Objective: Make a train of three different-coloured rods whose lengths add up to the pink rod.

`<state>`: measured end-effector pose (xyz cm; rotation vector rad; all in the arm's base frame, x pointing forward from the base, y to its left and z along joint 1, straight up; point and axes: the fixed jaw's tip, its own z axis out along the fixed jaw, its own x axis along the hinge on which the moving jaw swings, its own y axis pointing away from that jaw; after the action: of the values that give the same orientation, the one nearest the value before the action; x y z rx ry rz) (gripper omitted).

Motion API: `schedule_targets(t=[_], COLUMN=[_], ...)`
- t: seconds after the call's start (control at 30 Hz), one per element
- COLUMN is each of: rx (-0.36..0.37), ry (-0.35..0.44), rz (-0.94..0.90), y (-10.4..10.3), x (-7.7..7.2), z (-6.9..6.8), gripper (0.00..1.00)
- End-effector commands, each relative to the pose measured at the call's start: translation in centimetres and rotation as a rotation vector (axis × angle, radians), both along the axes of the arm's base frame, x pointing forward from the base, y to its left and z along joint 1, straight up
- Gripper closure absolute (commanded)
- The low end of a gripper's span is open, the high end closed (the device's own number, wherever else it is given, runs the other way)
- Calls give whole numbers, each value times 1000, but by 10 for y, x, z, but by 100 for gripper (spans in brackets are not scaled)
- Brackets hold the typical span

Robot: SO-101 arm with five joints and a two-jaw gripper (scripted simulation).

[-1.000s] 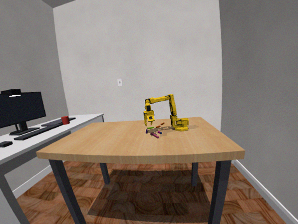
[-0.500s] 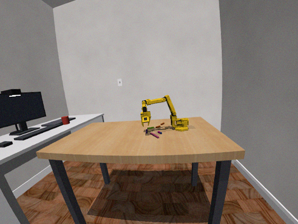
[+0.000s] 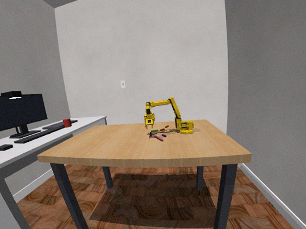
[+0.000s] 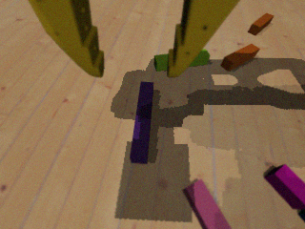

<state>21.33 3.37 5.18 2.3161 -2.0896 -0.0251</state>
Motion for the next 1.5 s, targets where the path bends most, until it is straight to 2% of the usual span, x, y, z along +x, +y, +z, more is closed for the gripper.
schedule_targets(t=[0.0, 0.6, 0.93, 1.47], rx=[19, 19, 19, 19], ry=[-114, -114, -114, -114], rz=[-17, -17, -17, -17], y=[0, 0, 0, 0], x=[13, 13, 14, 18], z=[22, 21, 16, -13], gripper=[81, 81, 81, 81])
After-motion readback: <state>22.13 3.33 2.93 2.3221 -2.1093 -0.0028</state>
